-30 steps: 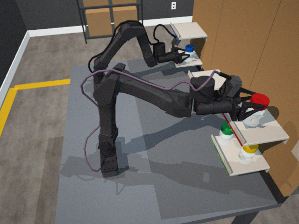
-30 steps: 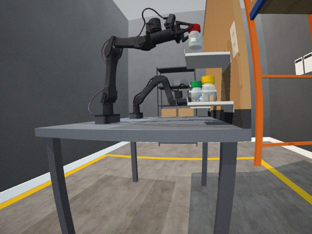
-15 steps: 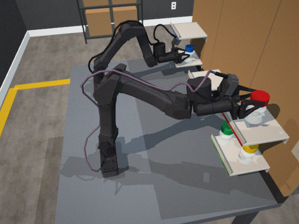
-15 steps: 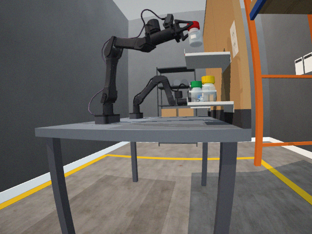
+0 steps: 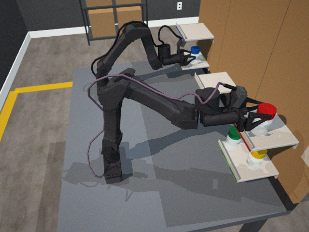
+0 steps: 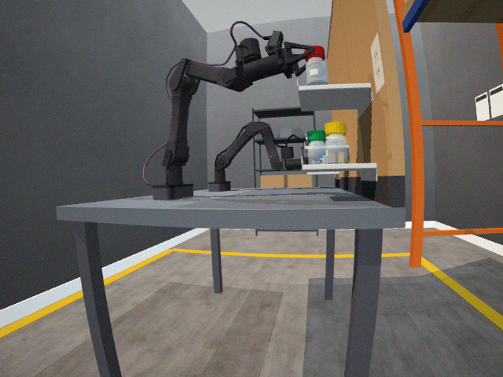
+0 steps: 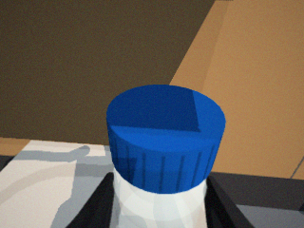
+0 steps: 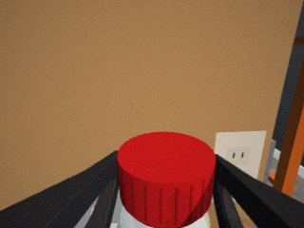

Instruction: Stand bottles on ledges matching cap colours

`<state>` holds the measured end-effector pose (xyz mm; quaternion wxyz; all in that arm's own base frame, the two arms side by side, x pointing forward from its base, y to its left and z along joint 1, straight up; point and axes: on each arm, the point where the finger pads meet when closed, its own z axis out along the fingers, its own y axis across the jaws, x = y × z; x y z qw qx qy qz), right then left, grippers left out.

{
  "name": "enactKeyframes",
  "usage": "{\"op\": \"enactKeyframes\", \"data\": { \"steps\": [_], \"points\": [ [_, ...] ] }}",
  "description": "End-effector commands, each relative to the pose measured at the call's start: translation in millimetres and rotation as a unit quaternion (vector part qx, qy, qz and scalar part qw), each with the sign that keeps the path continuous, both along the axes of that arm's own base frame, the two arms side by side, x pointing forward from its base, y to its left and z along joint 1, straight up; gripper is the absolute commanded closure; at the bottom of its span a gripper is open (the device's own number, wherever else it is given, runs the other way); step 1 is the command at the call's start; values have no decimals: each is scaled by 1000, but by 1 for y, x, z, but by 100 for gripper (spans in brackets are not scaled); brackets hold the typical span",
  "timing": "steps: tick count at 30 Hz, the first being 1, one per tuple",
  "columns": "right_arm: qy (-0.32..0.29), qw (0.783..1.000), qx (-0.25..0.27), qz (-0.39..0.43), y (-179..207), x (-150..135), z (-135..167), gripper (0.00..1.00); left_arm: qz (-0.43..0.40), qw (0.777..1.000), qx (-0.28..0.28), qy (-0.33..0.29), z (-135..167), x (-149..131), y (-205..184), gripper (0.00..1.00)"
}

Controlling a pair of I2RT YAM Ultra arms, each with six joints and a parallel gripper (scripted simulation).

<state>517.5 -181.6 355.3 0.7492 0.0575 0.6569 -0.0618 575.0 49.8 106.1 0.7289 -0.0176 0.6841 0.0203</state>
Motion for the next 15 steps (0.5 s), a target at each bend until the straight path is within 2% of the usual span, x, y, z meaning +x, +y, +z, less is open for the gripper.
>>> {"op": "enactKeyframes", "data": {
  "steps": [1,8,15],
  "points": [
    [-50,999,-18,-1,6,-5,31,51,19,999,-5,29,-20,-10,12,51],
    [-49,999,-18,-1,6,-4,31,51,32,998,-6,47,-32,-25,18,51],
    [-49,999,-18,-1,6,-4,31,51,26,998,-6,48,-32,-39,16,51]
  ]
}}
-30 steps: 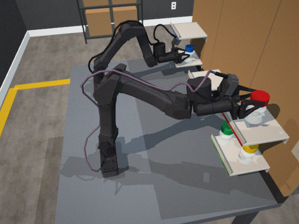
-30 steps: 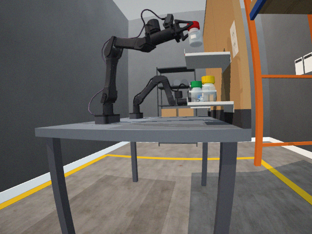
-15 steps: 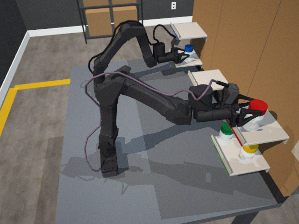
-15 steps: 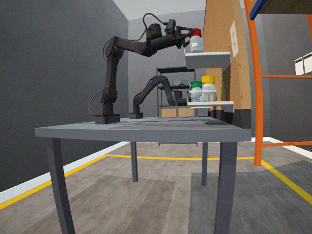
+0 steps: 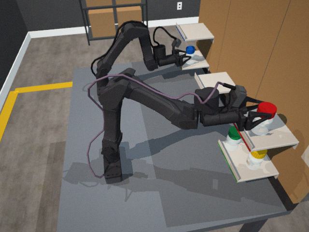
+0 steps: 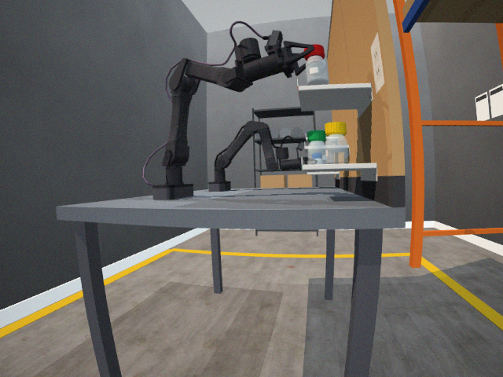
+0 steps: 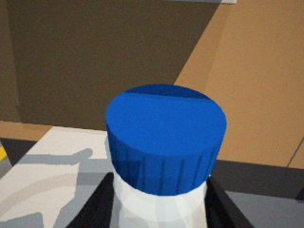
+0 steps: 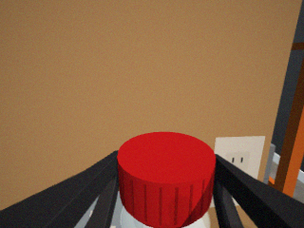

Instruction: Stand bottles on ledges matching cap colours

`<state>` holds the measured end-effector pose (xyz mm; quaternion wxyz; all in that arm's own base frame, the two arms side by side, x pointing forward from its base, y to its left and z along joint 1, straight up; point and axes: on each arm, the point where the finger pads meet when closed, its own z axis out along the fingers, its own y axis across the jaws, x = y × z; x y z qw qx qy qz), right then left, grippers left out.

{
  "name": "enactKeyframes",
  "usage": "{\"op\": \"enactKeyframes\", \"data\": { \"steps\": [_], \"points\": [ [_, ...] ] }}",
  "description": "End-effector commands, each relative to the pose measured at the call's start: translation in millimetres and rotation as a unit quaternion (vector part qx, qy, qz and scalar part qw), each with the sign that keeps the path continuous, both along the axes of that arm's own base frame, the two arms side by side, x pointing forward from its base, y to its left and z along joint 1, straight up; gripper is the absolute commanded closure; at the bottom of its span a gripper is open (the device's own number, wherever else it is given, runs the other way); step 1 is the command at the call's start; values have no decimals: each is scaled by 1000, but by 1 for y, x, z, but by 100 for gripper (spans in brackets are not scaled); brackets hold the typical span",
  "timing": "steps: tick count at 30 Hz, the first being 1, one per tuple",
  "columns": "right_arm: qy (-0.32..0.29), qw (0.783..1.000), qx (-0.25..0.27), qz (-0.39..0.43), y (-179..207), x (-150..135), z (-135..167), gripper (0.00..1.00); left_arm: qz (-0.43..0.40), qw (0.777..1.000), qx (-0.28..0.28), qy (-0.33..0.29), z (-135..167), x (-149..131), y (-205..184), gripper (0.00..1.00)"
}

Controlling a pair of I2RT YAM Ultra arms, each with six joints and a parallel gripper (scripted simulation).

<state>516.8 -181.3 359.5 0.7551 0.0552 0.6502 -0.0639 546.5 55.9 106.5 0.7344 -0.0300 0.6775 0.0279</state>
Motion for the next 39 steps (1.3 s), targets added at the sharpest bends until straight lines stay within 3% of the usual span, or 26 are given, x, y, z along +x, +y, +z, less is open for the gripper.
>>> {"op": "enactKeyframes", "data": {
  "steps": [1,9,15,21,23,27,33,39],
  "points": [
    [-40,999,-14,0,6,-4,27,51,12,998,-4,57,-32,-11,9,51],
    [-44,999,-13,-1,6,-4,27,51,-3,999,-1,38,-19,-23,3,51],
    [-10,1000,3,0,6,-1,-11,51,-14,1000,1,24,-9,-25,-5,51],
    [-19,1000,-2,-1,6,-3,-1,51,-20,1000,3,16,-2,-26,-8,51],
    [-19,1000,-3,-1,6,-3,-1,30,-20,1000,3,16,-2,-26,-8,51],
    [-27,1000,-2,-5,5,-13,2,30,-18,1000,6,22,-2,-25,-6,51],
    [-27,1000,-3,0,8,-26,1,30,-17,1000,7,13,39,-21,-4,51],
    [-27,1000,-3,0,7,-36,-1,30,-16,1000,7,11,61,-21,-3,51]
  ]
}}
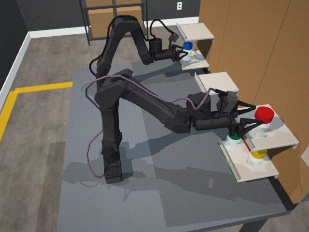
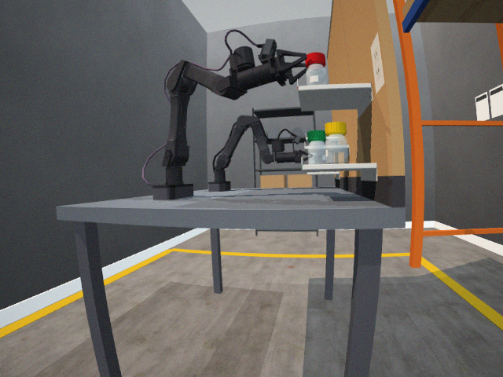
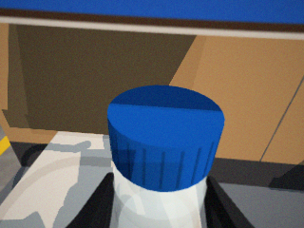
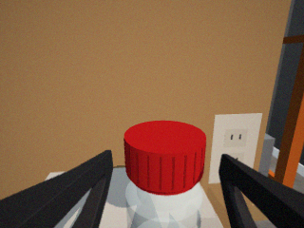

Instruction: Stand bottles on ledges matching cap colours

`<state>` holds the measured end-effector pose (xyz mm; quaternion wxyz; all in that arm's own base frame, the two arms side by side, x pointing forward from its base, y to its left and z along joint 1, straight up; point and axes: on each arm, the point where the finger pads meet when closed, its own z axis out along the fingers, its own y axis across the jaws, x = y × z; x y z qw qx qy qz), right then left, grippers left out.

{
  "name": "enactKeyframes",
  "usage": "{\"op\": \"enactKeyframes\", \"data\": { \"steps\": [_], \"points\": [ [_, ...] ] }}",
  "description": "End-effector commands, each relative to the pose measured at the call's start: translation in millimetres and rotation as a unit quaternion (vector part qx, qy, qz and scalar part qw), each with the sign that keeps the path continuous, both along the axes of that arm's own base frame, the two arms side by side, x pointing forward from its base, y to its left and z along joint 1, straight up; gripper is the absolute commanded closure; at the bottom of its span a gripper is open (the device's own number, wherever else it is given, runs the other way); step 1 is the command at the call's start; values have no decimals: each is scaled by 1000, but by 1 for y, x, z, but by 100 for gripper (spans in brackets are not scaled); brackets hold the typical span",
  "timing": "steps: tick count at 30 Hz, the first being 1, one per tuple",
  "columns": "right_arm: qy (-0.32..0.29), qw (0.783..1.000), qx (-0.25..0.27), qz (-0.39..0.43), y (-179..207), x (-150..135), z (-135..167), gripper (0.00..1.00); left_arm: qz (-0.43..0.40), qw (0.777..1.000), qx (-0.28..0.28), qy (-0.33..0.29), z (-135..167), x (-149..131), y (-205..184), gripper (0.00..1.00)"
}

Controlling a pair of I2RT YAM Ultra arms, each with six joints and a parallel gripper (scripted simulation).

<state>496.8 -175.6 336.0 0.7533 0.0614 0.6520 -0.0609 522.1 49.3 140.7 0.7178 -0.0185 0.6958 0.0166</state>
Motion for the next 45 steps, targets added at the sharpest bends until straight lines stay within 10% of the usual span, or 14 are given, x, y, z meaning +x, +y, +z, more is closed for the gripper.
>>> {"op": "enactKeyframes", "data": {
  "steps": [1,10,45],
  "points": [
    [-29,1000,-10,2,2,-22,21,30,0,1000,7,-14,29,3,3,51],
    [-13,1000,-3,2,16,-96,0,30,1,1000,8,-20,34,3,4,51],
    [-28,999,-16,2,16,-90,13,30,3,1000,6,-9,21,-45,2,51]
  ]
}}
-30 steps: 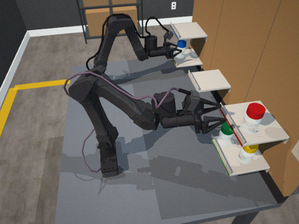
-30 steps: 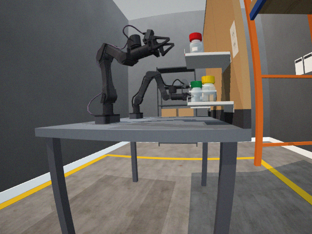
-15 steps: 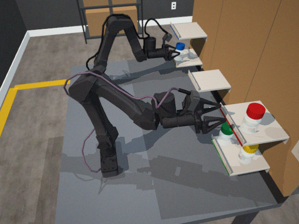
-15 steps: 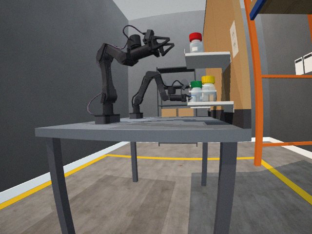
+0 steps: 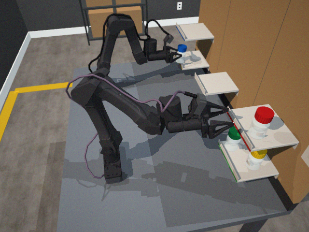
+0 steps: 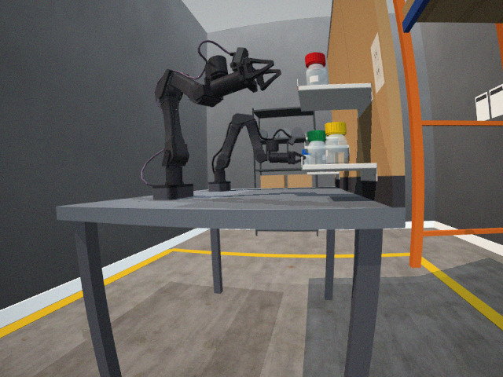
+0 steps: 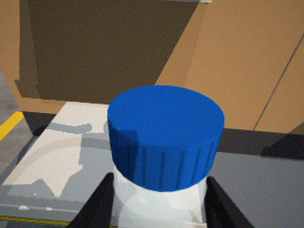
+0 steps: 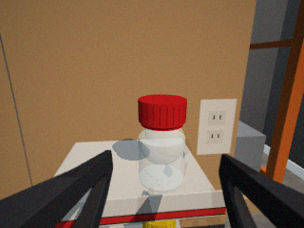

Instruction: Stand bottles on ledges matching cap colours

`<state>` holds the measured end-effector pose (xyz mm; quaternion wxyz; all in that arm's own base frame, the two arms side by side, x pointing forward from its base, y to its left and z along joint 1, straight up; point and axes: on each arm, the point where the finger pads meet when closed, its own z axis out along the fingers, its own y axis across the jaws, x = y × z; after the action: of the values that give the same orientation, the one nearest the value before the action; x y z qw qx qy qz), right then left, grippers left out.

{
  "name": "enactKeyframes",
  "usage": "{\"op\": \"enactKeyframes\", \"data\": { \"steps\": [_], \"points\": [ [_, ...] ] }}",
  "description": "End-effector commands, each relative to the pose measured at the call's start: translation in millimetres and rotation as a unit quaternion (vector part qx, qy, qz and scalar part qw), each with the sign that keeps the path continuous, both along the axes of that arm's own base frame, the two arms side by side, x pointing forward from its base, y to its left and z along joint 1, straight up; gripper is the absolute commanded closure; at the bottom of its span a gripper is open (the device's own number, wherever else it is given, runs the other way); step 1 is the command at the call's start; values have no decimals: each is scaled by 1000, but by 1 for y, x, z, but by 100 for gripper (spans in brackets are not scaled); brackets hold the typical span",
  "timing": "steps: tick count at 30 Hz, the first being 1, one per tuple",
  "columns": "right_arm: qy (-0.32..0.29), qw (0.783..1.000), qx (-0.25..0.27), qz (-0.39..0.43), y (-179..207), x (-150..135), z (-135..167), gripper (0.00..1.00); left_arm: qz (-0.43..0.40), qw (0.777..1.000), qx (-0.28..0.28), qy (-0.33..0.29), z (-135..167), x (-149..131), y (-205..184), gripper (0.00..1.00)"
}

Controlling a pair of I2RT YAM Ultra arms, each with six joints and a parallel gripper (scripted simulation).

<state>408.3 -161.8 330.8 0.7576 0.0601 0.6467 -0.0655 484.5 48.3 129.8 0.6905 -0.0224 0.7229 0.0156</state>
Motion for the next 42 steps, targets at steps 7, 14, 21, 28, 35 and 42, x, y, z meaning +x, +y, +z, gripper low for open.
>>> {"op": "enactKeyframes", "data": {
  "steps": [7,14,21,28,35,42],
  "points": [
    [-22,1000,-11,5,3,-2,18,30,0,999,10,-47,31,-20,2,51],
    [-22,1000,-11,5,3,-2,18,30,0,999,10,-45,30,-37,1,51],
    [-22,1000,-11,5,3,-2,18,30,-1,999,10,-48,33,-48,0,51],
    [-22,1000,-11,5,3,-2,18,30,-1,999,10,-48,32,-60,-1,51],
    [-22,1000,-11,5,3,-2,18,30,-2,999,10,-49,34,-67,-2,51],
    [-22,1000,-11,5,3,-2,18,30,-2,999,8,-51,35,-71,-2,51]
  ]
}}
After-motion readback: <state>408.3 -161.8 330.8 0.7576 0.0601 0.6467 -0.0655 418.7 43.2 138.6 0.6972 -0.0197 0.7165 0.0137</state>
